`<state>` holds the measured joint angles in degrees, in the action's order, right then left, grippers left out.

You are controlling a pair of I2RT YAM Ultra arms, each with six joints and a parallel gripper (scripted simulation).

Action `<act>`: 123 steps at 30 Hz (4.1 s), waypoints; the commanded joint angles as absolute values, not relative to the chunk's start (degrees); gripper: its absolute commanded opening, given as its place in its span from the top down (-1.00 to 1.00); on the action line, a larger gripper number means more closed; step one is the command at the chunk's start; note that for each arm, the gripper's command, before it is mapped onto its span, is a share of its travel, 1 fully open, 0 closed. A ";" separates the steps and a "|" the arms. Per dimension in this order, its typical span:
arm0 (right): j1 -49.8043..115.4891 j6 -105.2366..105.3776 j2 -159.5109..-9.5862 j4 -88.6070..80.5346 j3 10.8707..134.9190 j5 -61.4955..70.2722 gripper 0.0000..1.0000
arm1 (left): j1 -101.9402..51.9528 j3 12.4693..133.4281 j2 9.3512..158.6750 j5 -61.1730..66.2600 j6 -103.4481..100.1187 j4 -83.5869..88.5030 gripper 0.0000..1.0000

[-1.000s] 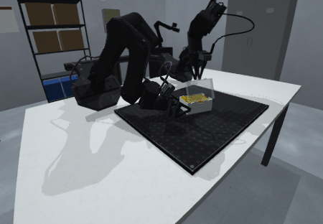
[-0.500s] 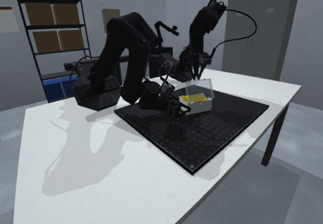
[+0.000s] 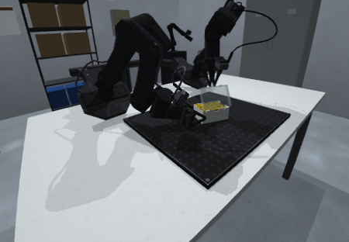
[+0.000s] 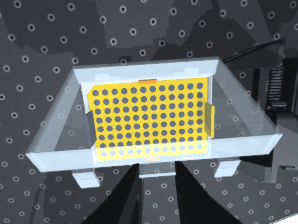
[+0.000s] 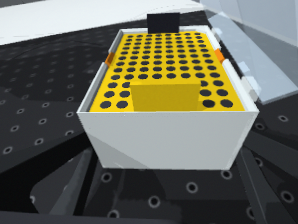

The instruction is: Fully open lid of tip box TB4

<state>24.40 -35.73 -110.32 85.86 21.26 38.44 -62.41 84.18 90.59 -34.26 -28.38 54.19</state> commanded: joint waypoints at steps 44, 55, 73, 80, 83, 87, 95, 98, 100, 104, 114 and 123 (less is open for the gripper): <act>24.60 -35.51 -110.61 85.38 21.96 38.37 -0.67 | -61.53 103.11 97.39 -33.56 -27.02 63.73 0.22; 24.60 -35.51 -110.61 85.37 21.96 38.37 -0.67 | -62.97 105.16 96.94 -34.30 -28.25 66.49 0.22; 24.60 -35.51 -110.61 85.37 21.96 38.37 -0.67 | -64.50 105.09 96.48 -36.88 -25.22 65.29 -0.69; 24.60 -35.51 -110.61 85.37 21.96 38.37 -0.67 | -67.10 98.15 90.11 -40.49 -15.71 56.26 -1.00; 24.60 -35.51 -110.61 85.37 21.96 38.37 -0.67 | -67.49 95.67 88.24 -40.59 -13.84 53.96 -1.00; 24.60 -35.51 -110.61 85.37 21.96 38.37 -0.67 | -67.57 93.94 87.10 -39.81 -13.62 53.51 -1.00; 24.60 -35.51 -110.61 85.37 21.96 38.37 -0.67 | -67.54 94.16 86.93 -39.74 -13.42 53.16 -1.00; 24.60 -35.51 -110.61 85.37 21.96 38.37 -0.67 | -67.53 94.15 86.93 -39.73 -13.40 53.13 -1.00; 24.60 -35.51 -110.61 85.37 21.96 38.37 -0.67 | -67.19 94.29 87.47 -39.75 -13.40 53.13 -1.00; 24.60 -35.51 -110.61 85.37 21.96 38.37 -0.67 | -67.19 94.29 87.47 -39.74 -13.40 53.12 -1.00; 23.31 -36.33 -108.66 86.42 19.32 39.50 -1.00 | -67.19 94.29 87.47 -39.74 -13.40 53.12 -1.00; 20.46 -36.45 -106.87 87.48 16.33 42.31 -1.00 | -67.19 94.29 87.47 -39.74 -13.40 53.12 -1.00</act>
